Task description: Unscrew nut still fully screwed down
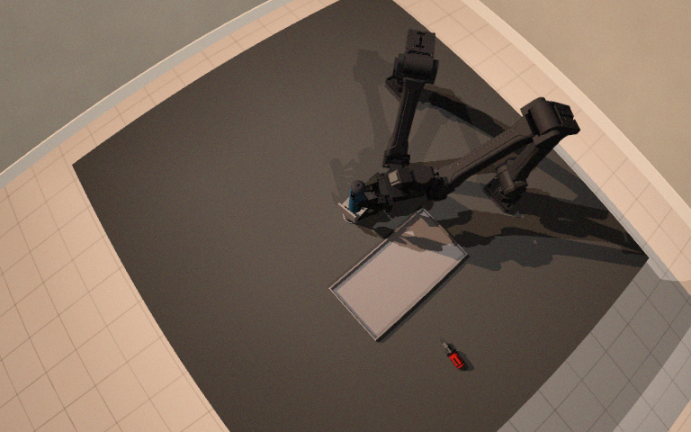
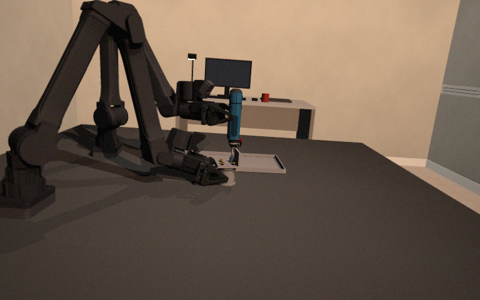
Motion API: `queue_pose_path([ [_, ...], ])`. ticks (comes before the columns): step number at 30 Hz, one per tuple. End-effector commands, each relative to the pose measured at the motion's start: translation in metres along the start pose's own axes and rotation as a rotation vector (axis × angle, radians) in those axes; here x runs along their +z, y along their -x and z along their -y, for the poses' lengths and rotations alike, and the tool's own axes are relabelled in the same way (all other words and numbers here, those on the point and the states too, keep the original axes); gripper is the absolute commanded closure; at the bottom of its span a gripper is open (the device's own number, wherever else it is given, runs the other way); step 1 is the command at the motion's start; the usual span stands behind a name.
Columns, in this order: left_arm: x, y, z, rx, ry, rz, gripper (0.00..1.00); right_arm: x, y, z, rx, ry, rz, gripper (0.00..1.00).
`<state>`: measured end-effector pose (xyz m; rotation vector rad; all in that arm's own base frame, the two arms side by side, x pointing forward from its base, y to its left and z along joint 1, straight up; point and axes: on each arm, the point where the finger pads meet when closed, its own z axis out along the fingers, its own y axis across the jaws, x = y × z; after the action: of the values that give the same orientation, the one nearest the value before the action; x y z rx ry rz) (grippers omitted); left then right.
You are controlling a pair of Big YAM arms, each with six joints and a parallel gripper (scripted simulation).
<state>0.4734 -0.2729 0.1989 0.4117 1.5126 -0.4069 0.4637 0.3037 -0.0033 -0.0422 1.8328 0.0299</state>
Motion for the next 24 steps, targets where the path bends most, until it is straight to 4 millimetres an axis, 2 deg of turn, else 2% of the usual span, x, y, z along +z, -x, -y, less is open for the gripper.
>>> queue_pose_path([
  [1,0.0054,0.0175,-0.0055,0.011,0.009,0.057,0.58,0.0034,0.0097,-0.004,0.018,0.004,0.019,0.41],
  [7,0.0042,0.01,-0.0054,0.011,0.008,0.045,0.58,0.0034,0.0097,-0.004,0.018,0.004,0.019,0.41],
  [24,0.0067,0.0145,-0.0054,0.01,0.009,0.065,0.58,0.0034,0.0097,-0.004,0.018,0.004,0.019,0.41],
])
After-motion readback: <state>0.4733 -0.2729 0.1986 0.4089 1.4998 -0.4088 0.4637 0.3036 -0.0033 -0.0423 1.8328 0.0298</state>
